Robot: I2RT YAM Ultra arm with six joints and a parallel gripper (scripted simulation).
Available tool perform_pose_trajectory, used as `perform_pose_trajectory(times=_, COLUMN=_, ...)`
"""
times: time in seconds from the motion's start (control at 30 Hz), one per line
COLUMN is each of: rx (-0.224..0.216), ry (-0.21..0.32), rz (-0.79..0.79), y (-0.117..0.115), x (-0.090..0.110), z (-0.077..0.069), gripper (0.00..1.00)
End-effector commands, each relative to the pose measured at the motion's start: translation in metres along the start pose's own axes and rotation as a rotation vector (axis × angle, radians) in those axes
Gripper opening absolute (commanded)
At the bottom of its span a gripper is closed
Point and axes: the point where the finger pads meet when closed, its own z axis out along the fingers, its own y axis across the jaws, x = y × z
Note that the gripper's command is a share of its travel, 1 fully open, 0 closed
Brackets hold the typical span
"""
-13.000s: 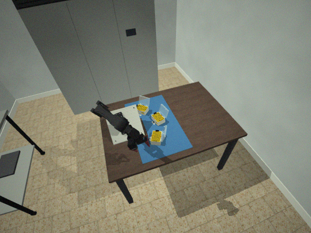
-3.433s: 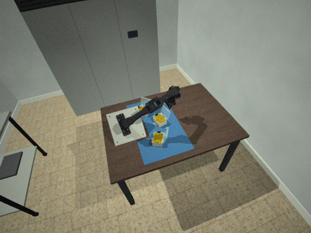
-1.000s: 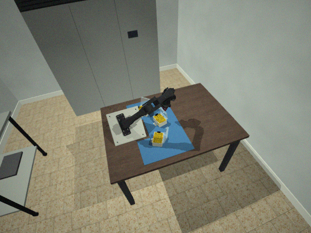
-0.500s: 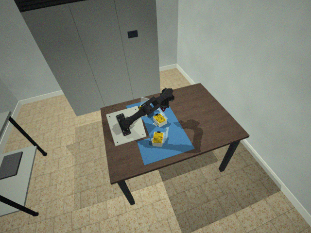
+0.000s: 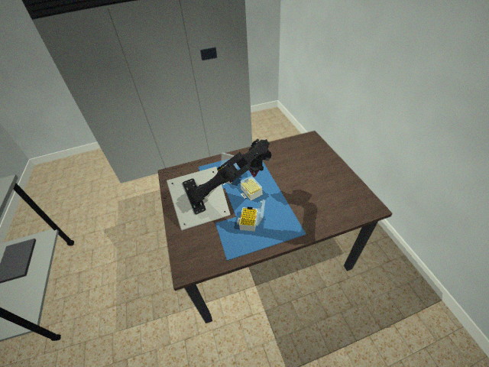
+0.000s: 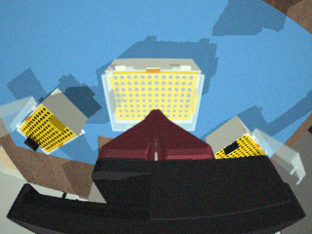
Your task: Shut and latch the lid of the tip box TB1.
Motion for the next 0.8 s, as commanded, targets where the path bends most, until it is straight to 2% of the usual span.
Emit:
perform_pose_trajectory(times=0.0, rx=-0.002, ry=-0.036, rz=0.005, y=0.0035, x=-0.004, z=-0.0107, gripper=0.0)
perform_pose_trajectory(times=0.77, rx=-0.002, ry=-0.036, rz=0.005, y=0.0035, x=-0.0014, z=-0.0109, gripper=0.0)
